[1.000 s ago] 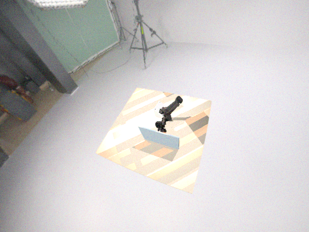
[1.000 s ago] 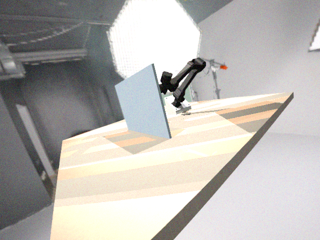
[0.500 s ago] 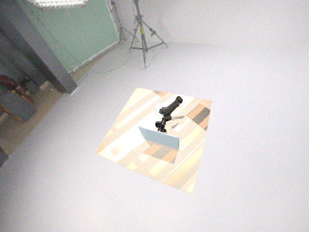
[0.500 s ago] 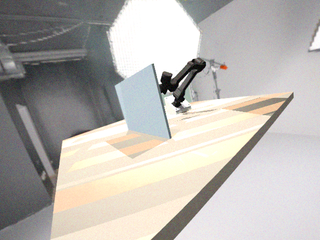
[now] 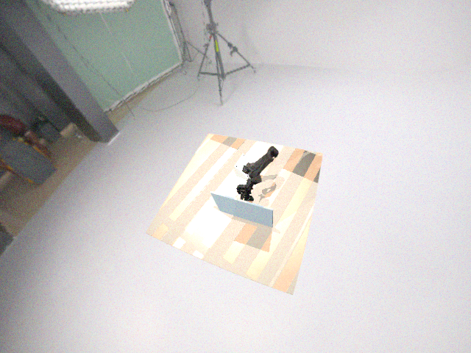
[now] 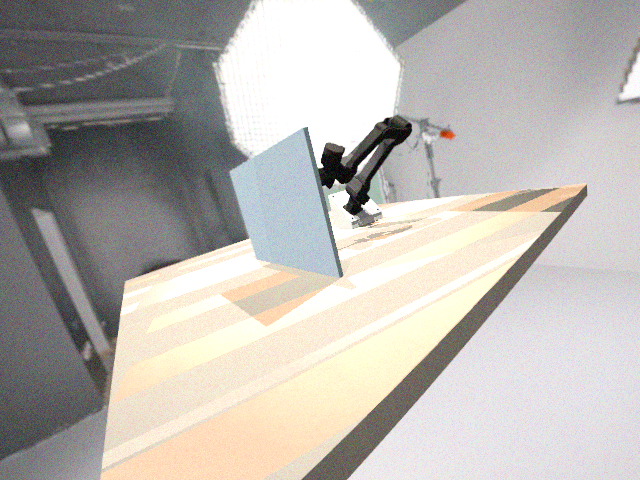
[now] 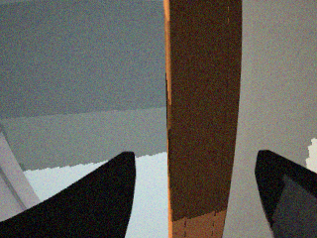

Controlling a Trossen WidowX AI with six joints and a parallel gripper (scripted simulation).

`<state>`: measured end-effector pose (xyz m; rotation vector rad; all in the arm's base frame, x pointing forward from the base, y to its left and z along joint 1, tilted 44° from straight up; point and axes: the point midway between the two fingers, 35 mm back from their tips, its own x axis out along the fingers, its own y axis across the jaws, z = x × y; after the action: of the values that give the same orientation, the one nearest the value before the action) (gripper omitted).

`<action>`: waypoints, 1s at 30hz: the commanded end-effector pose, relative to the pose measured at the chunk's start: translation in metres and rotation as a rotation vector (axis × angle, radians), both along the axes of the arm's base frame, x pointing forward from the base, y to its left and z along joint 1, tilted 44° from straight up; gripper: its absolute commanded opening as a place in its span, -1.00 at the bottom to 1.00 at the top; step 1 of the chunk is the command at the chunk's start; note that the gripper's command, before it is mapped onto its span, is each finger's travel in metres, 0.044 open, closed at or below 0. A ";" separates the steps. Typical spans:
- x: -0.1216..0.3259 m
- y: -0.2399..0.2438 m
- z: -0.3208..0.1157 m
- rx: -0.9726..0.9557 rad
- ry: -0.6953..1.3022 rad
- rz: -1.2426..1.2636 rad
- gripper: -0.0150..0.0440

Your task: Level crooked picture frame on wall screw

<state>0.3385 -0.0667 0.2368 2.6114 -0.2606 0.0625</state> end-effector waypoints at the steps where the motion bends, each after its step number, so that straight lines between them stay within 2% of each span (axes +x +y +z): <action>1: 0.001 -0.001 0.001 -0.004 0.000 -0.004 0.03; 3: 0.001 -0.001 0.001 -0.004 0.000 -0.004 -0.14; 11: 0.001 -0.001 0.001 -0.004 0.000 -0.004 -0.32; 13: 0.001 -0.001 0.001 -0.004 0.000 -0.004 -0.49; 30: -0.001 -0.003 0.002 -0.004 0.000 -0.004 -0.49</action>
<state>0.3384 -0.0677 0.2372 2.6111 -0.2601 0.0619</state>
